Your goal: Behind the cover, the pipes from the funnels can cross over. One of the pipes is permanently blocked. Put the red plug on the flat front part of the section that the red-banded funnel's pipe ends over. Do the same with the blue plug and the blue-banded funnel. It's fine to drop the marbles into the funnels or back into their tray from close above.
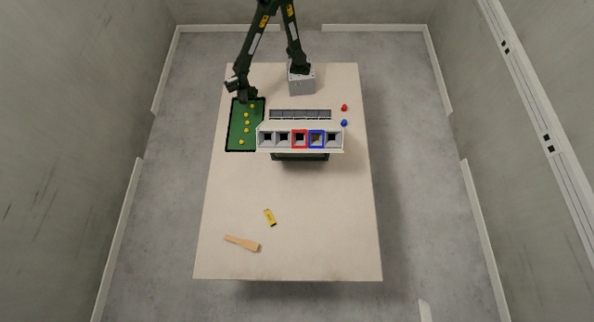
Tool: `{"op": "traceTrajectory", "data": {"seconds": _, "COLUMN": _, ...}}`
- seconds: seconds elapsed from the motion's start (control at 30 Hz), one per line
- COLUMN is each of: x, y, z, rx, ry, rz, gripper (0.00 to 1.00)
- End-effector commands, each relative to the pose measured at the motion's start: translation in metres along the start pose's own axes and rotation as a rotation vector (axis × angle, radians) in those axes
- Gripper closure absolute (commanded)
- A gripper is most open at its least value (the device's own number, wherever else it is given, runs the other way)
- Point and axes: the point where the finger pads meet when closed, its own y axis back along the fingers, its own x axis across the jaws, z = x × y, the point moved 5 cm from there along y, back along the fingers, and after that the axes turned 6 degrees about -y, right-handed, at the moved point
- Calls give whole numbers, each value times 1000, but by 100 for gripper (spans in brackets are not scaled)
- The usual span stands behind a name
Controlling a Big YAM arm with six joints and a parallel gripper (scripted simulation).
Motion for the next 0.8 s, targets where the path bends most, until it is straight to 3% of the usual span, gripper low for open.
{"op": "traceTrajectory", "data": {"seconds": 0.0, "x": -2, "y": -35, "z": 0, "rx": 2, "ry": 0, "rz": 4, "gripper": 20}}
{"op": "traceTrajectory", "data": {"seconds": 0.63, "x": -1, "y": -35, "z": -1, "rx": -8, "ry": 0, "rz": -8, "gripper": 20}}
{"op": "traceTrajectory", "data": {"seconds": 0.77, "x": -1, "y": -42, "z": -1, "rx": -7, "ry": 0, "rz": -7, "gripper": 20}}
